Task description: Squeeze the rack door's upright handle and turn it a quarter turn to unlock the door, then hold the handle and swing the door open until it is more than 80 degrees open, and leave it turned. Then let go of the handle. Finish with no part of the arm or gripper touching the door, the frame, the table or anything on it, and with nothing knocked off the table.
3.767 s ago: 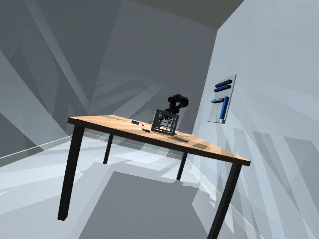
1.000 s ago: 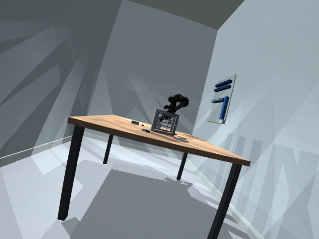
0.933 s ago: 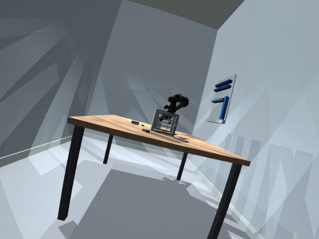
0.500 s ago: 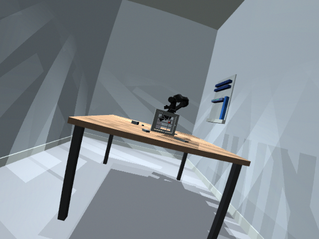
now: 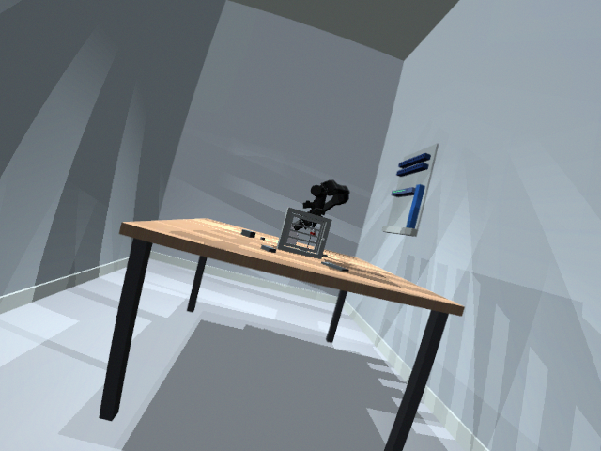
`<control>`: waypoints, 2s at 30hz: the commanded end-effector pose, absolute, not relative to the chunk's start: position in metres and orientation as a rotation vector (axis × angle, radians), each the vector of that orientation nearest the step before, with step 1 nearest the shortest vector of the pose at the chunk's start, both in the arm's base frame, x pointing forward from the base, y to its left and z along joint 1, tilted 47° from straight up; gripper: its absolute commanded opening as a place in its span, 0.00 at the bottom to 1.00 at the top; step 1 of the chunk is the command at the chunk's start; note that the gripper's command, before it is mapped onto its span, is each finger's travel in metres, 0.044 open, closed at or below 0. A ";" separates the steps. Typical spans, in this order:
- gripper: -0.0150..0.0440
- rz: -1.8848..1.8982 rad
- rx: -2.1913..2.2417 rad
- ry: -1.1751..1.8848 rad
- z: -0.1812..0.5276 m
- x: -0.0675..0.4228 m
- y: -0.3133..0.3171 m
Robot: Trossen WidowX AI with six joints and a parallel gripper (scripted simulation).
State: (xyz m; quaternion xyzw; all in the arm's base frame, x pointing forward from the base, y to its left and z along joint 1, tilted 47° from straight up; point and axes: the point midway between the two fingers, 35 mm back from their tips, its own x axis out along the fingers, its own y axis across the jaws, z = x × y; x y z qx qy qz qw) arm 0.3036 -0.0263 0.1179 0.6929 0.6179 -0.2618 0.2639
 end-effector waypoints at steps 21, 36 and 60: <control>0.28 -0.486 1.703 1.674 0.113 0.294 -0.030; 0.28 -0.256 1.512 1.658 0.102 0.277 -0.037; 0.28 0.037 1.243 1.606 0.075 0.245 -0.060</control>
